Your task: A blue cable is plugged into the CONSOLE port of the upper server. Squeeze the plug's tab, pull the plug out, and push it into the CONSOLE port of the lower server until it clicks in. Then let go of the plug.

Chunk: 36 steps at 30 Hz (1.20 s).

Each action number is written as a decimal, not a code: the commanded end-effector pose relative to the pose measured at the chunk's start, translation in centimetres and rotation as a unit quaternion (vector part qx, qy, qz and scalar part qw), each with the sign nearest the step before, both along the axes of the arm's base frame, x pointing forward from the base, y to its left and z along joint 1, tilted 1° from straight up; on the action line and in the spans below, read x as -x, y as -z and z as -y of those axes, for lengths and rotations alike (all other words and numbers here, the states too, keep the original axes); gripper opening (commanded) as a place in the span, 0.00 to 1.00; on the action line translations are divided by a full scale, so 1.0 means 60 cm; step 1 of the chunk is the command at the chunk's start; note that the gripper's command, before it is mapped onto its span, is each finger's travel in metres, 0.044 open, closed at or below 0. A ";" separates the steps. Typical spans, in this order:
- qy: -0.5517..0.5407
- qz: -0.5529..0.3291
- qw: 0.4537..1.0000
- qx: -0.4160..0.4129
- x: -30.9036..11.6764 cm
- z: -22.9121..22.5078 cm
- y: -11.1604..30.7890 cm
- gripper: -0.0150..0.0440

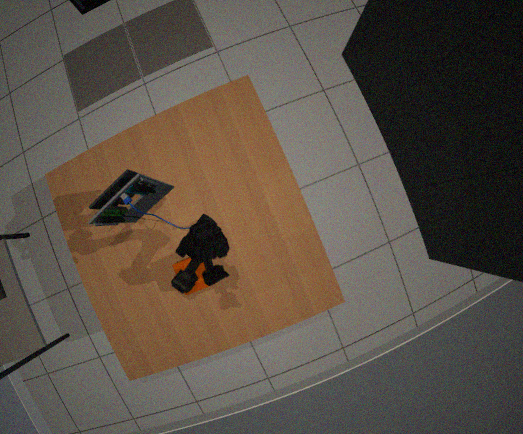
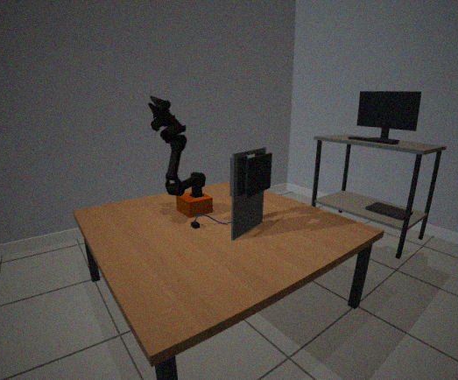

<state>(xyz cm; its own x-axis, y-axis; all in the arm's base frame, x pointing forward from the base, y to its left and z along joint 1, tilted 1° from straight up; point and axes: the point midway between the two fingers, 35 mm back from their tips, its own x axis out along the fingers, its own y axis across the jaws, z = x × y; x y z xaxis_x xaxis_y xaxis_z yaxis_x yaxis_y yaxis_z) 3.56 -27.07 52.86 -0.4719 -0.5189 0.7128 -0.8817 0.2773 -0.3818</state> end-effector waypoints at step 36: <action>0.780 -0.204 0.468 0.362 -0.078 -0.658 0.103 0.66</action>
<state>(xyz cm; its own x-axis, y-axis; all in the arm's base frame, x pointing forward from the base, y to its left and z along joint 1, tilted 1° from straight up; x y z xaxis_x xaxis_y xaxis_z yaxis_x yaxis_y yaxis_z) 4.43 11.47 48.99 0.2229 0.6842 0.6944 0.0573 0.7019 -0.7100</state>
